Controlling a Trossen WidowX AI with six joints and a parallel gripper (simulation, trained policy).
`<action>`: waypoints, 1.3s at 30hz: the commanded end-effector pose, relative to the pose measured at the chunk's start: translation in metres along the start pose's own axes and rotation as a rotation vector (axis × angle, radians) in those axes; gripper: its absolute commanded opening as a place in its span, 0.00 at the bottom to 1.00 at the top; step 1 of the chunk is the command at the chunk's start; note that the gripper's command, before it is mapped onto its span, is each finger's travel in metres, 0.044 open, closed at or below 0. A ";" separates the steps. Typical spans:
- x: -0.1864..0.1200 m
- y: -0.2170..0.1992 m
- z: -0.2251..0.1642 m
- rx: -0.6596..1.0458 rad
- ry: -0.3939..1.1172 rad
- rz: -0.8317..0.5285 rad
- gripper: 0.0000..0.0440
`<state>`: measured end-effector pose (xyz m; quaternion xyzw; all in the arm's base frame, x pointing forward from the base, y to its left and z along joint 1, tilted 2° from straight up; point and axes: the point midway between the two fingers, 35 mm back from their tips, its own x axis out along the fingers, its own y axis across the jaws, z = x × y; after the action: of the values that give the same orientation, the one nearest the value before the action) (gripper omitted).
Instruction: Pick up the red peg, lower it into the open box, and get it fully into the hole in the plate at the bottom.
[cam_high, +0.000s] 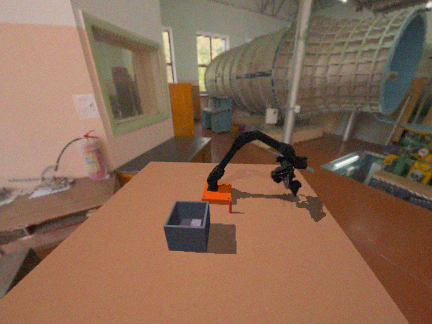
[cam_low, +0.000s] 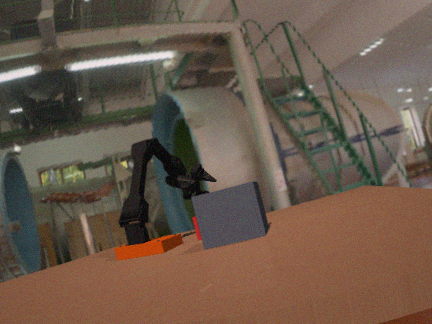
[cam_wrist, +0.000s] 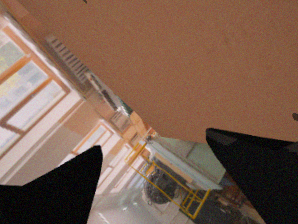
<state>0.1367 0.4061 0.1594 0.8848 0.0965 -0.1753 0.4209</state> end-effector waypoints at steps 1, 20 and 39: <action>0.003 0.002 0.000 0.034 -0.008 0.001 0.96; 0.061 0.058 0.028 0.662 -0.214 0.086 1.00; 0.097 0.112 0.069 1.281 -0.385 0.272 1.00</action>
<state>0.2415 0.2973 0.1621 0.9316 -0.1827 -0.2952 -0.1077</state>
